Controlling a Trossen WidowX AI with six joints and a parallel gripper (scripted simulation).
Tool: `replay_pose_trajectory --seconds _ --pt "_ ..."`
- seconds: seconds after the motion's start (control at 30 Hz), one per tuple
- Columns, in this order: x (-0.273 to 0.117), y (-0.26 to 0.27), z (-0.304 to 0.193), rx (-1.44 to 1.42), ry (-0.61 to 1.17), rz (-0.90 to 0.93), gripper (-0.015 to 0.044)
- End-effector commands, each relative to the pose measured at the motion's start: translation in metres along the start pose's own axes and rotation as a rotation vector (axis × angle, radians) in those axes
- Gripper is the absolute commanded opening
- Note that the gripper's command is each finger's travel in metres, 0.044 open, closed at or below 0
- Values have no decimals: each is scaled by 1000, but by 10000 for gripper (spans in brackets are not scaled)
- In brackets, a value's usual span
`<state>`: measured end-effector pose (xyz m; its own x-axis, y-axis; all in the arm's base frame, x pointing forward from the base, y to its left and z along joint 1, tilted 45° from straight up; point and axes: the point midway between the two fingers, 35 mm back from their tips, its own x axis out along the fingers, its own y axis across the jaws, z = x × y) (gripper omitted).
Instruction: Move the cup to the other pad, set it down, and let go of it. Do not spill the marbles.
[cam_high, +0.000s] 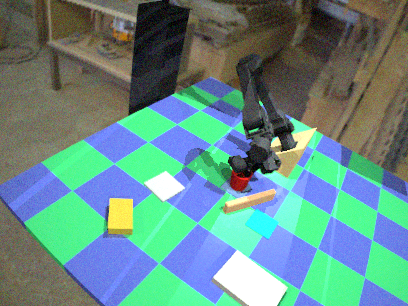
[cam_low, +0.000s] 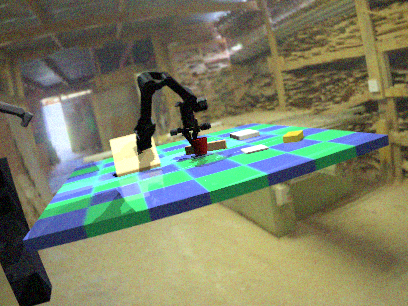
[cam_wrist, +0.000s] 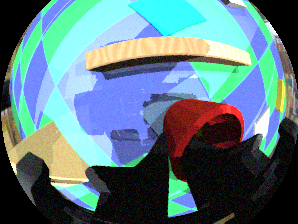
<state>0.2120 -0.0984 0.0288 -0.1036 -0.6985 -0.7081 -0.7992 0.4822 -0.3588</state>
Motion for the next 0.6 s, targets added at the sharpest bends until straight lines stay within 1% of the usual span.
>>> replay_pose_trajectory --seconds 0.0,0.43,0.57 --pt "-12 -1 2 4 -9 0 0" --pt "-54 -2 3 2 -4 -2 0" --pt "-59 -2 2 2 -2 -2 0"
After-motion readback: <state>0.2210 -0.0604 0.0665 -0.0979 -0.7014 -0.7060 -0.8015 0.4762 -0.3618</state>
